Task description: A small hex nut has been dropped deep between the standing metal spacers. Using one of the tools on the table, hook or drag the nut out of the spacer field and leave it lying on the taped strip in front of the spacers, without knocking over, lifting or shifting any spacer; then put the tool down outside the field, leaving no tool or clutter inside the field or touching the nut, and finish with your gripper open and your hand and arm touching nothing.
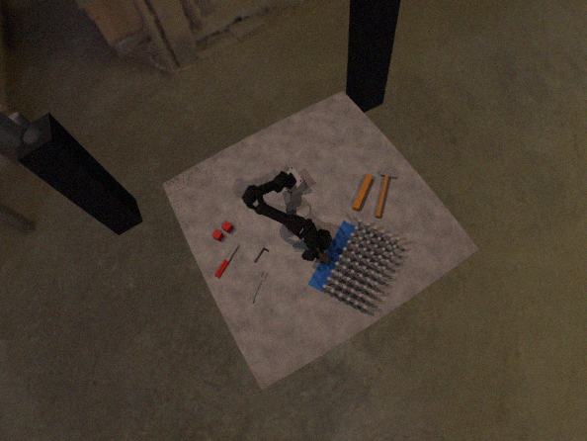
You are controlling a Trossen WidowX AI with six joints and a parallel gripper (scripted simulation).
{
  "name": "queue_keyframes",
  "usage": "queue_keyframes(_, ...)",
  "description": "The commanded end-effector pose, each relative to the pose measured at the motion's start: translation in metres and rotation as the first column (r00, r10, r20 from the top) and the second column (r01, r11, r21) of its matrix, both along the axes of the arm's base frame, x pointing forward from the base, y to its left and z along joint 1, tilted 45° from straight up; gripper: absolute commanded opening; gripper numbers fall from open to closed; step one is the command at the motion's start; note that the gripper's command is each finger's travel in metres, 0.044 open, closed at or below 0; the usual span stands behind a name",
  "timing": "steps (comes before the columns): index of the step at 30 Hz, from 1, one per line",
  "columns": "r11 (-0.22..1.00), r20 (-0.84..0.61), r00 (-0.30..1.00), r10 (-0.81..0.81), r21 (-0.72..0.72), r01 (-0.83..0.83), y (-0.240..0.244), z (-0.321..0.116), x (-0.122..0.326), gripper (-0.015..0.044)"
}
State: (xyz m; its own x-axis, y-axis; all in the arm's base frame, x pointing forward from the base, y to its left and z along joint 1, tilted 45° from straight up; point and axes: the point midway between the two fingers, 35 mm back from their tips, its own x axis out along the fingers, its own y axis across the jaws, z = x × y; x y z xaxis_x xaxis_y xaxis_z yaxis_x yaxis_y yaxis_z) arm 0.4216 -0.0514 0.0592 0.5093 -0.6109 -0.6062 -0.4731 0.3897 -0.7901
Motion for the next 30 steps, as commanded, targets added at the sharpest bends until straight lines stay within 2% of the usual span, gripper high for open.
queue_keyframes(1, 1.000, 0.002, 1.000, 0.001, -0.006, -0.001, -0.002, 0.004, -0.004, 0.0000)
queue_keyframes(30, 1.000, -0.001, 1.000, -0.001, -0.007, 0.001, -0.010, 0.009, -0.020, 0.0000)
